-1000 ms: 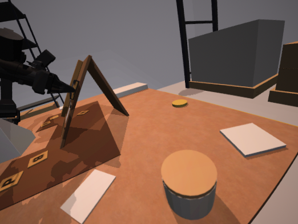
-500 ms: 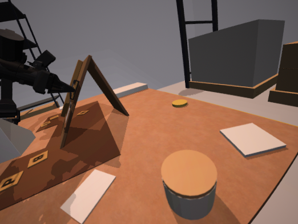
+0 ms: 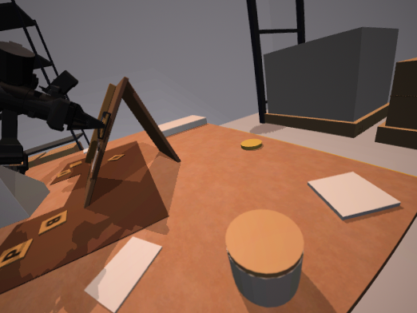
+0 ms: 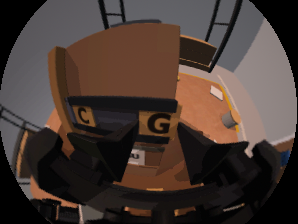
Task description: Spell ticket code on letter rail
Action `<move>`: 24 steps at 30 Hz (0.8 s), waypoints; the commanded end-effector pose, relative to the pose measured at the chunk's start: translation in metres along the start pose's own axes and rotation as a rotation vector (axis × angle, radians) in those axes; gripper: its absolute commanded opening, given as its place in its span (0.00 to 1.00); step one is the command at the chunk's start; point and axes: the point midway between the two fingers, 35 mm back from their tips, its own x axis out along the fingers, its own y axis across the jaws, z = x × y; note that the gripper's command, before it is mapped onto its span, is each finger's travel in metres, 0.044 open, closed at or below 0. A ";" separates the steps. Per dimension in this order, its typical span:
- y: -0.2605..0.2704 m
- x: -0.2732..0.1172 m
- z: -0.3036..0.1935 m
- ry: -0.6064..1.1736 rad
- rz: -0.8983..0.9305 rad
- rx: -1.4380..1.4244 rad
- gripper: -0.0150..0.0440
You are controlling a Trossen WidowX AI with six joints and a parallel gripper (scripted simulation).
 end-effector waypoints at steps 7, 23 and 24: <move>0.006 0.000 0.000 0.001 -0.003 0.002 0.25; 0.015 0.000 0.000 0.001 -0.002 0.002 0.25; 0.016 0.000 0.000 0.001 -0.002 0.002 0.25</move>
